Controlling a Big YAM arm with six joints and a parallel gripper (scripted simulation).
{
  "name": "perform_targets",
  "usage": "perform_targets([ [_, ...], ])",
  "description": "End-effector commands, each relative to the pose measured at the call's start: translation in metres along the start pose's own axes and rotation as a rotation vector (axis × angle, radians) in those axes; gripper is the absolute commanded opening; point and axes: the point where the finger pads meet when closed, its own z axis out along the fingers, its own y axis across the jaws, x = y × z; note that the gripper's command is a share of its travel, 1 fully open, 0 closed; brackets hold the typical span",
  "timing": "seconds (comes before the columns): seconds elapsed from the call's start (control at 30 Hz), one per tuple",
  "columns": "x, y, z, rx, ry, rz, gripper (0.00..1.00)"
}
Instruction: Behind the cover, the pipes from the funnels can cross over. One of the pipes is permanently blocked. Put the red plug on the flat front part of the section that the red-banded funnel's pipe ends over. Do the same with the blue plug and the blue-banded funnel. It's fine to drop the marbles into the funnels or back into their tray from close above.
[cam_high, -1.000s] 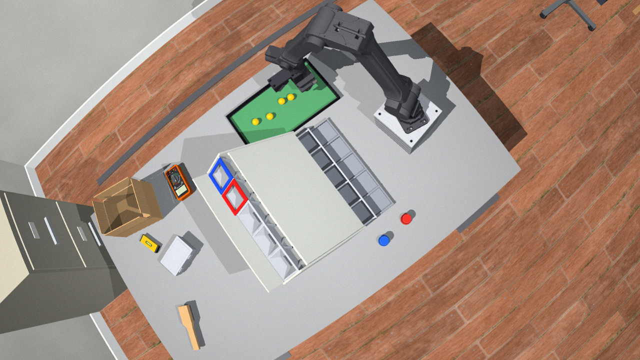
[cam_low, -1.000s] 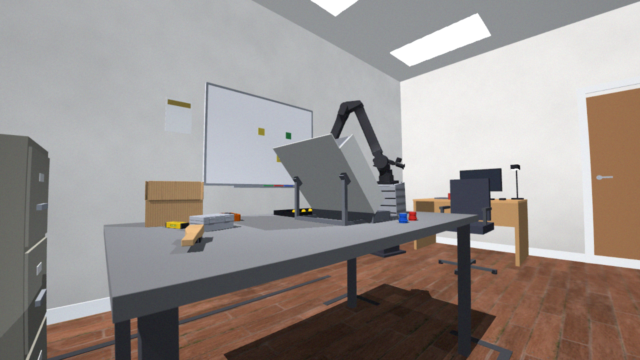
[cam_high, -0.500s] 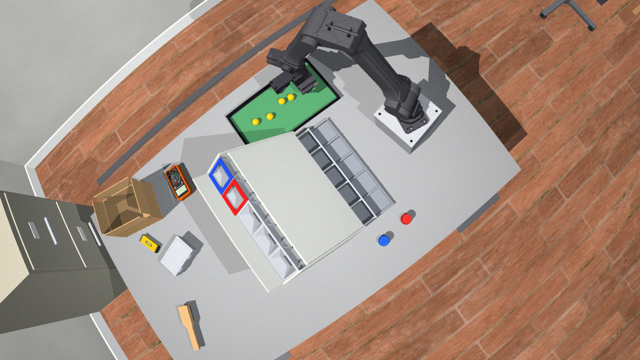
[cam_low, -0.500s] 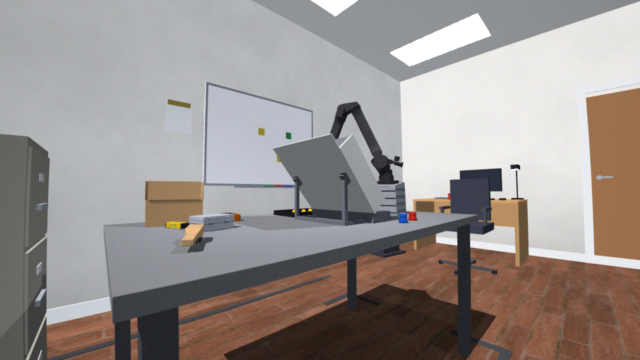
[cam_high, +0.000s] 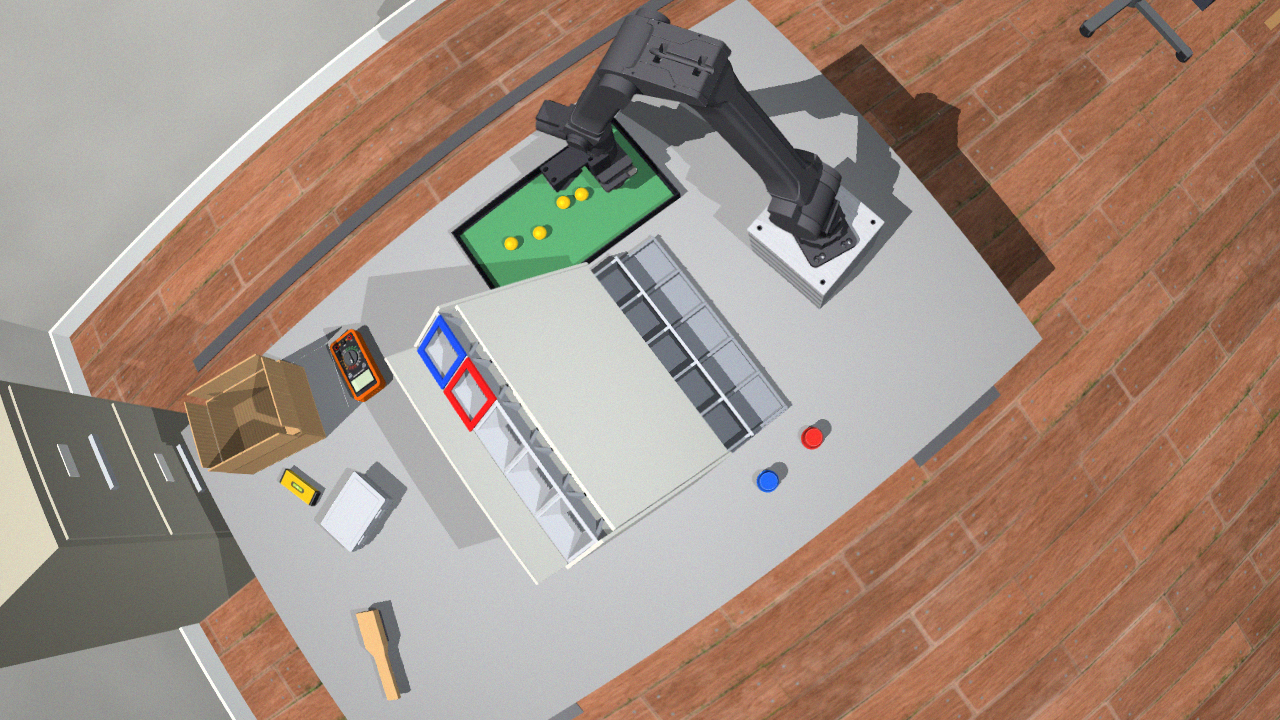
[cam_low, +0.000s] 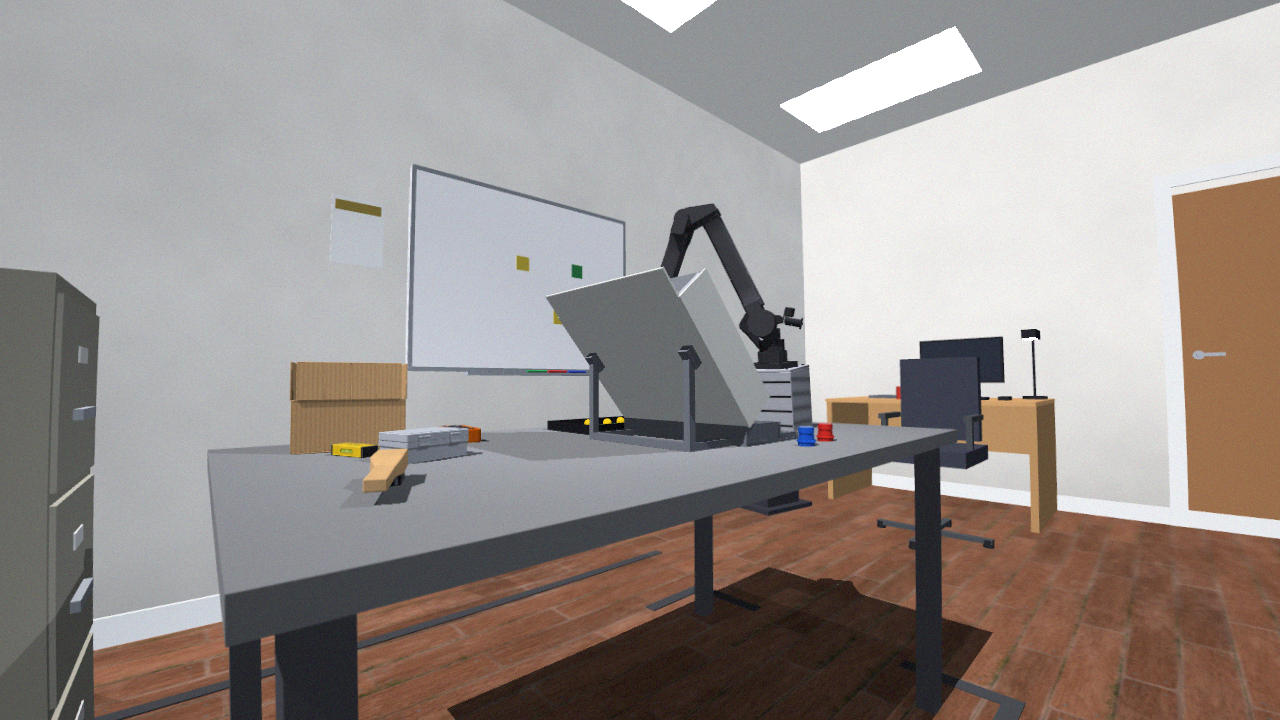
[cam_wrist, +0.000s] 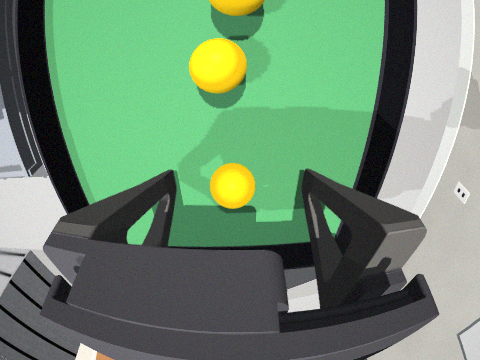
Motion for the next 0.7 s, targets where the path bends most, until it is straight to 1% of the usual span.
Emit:
perform_targets([
  [0.0, -0.0023, 0.0043, 0.0067, -0.002, 0.000, 0.003, 0.80],
  [0.47, -0.0012, 0.0071, 0.0081, 0.010, -0.008, 0.001, 0.80],
  [0.5, -0.0015, -0.0022, -0.0008, 0.024, -0.015, 0.001, 0.00],
  [0.67, -0.0015, -0.0022, -0.0008, 0.024, -0.015, 0.001, 0.00],
])
